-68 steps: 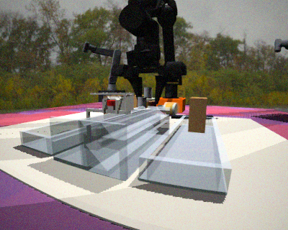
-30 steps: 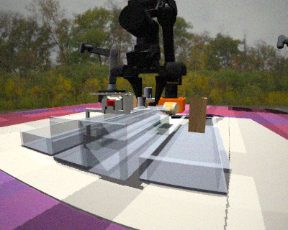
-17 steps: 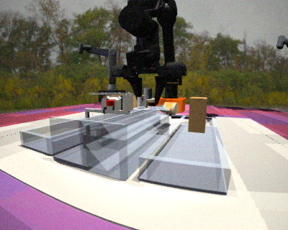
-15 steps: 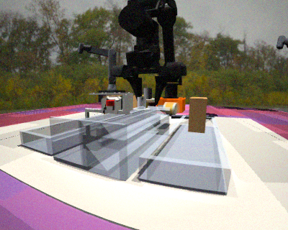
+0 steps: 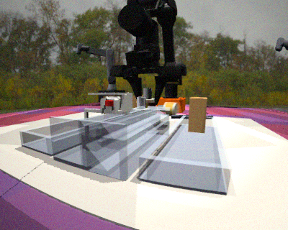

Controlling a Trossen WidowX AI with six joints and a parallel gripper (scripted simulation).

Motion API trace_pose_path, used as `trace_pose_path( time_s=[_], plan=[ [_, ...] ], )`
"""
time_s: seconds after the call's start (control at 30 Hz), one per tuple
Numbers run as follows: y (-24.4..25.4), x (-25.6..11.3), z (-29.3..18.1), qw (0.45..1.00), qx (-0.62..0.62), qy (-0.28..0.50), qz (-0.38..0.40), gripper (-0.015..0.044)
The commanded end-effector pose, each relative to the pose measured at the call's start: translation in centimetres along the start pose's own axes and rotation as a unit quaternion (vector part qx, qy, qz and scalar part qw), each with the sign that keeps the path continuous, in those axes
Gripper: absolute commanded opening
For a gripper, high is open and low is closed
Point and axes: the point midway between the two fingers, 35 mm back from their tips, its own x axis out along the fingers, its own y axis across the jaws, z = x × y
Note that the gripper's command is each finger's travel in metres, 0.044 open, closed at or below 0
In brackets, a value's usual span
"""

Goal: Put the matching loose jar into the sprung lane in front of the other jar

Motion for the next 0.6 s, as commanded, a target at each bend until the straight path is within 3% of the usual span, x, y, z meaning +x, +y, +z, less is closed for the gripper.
trace_pose_path(
  time_s=[0.0, 0.57],
  plan=[
    [-0.02, -0.33, 0.9, 1.0, -0.002, -0.017, -0.001, 0.0],
    [-0.02, 0.17, 0.93, 1.0, -0.002, -0.017, -0.001, 0.0]
  ],
)
